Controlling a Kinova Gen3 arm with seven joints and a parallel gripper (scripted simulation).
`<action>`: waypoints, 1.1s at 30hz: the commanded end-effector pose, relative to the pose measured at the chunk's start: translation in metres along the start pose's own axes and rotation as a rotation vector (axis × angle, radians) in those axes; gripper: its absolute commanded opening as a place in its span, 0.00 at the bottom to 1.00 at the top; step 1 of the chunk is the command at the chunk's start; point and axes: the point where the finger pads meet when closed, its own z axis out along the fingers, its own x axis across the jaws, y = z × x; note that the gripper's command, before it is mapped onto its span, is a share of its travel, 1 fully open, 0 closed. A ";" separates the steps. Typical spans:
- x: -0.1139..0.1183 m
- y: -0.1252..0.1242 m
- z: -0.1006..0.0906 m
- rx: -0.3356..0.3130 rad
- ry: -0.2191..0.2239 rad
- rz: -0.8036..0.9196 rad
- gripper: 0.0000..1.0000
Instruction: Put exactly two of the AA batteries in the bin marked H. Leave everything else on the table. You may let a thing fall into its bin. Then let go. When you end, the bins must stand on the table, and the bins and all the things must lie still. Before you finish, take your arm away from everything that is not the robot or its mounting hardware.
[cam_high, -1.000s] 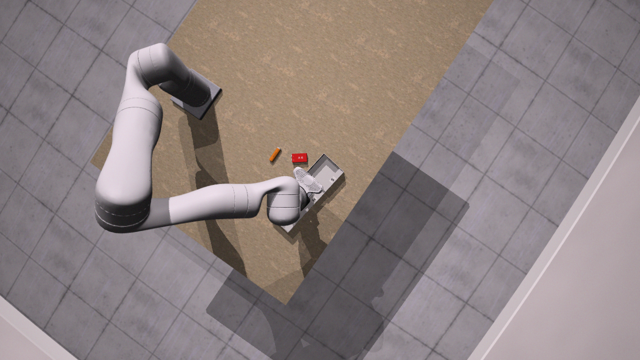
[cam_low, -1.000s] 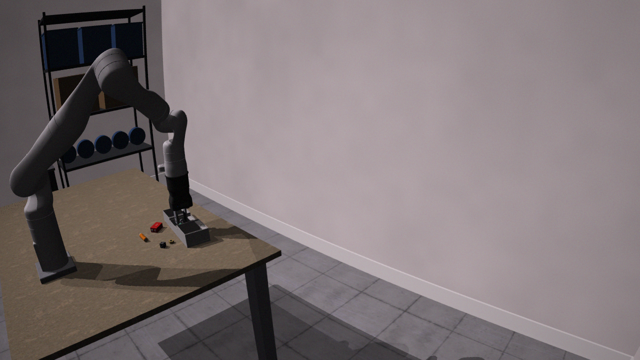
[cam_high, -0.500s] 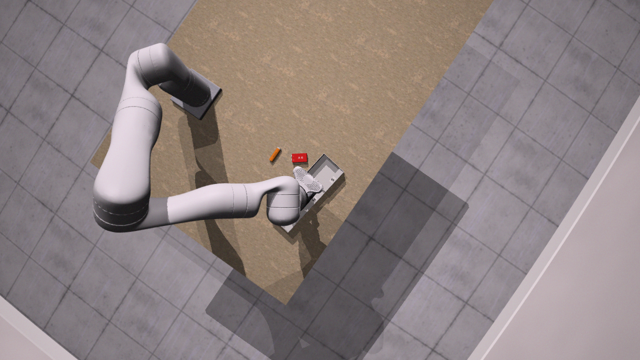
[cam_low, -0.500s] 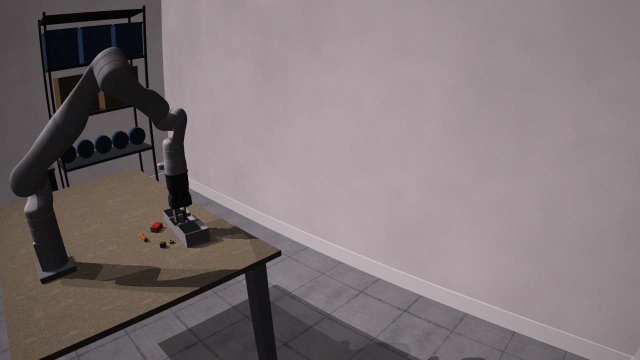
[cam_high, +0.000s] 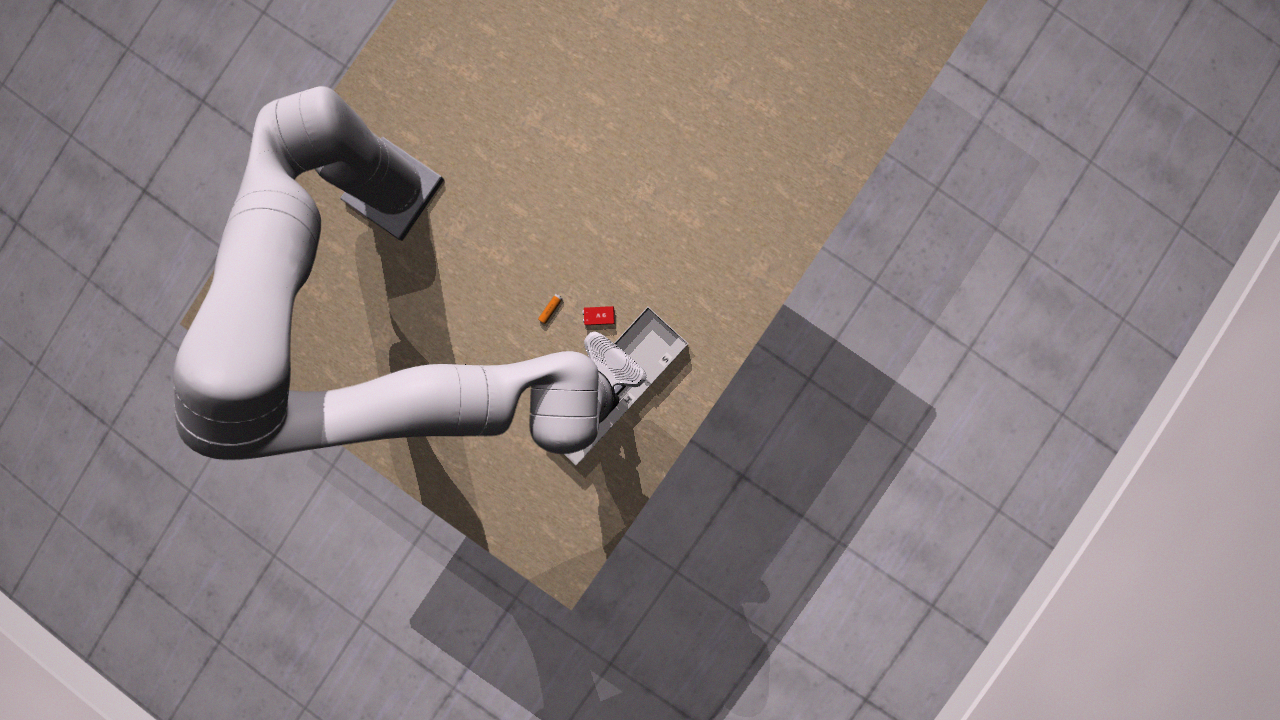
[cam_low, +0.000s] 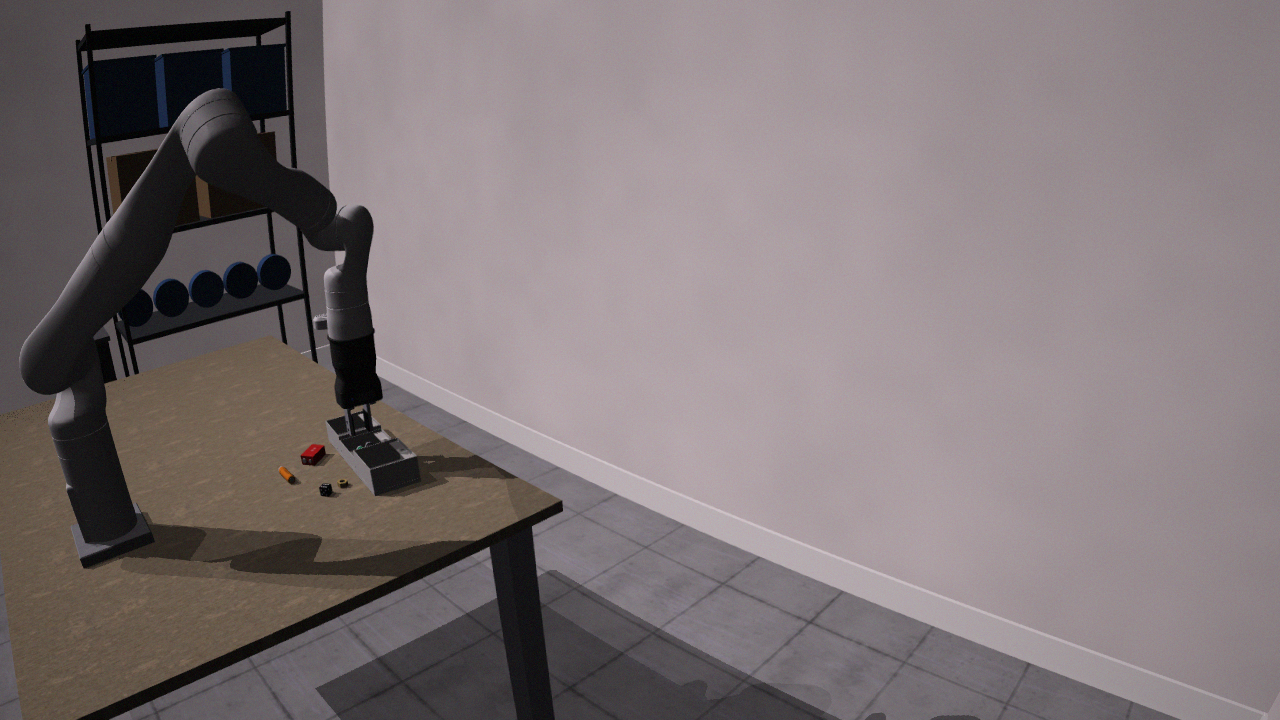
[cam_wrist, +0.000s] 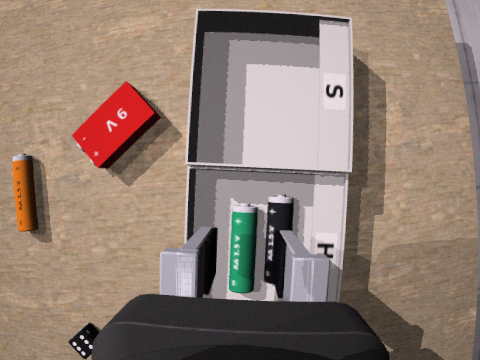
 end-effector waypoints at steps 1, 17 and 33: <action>0.002 0.001 -0.006 -0.002 0.007 0.002 0.60; 0.002 0.002 -0.031 -0.002 0.007 0.002 1.00; 0.002 0.002 -0.087 -0.002 0.007 0.002 1.00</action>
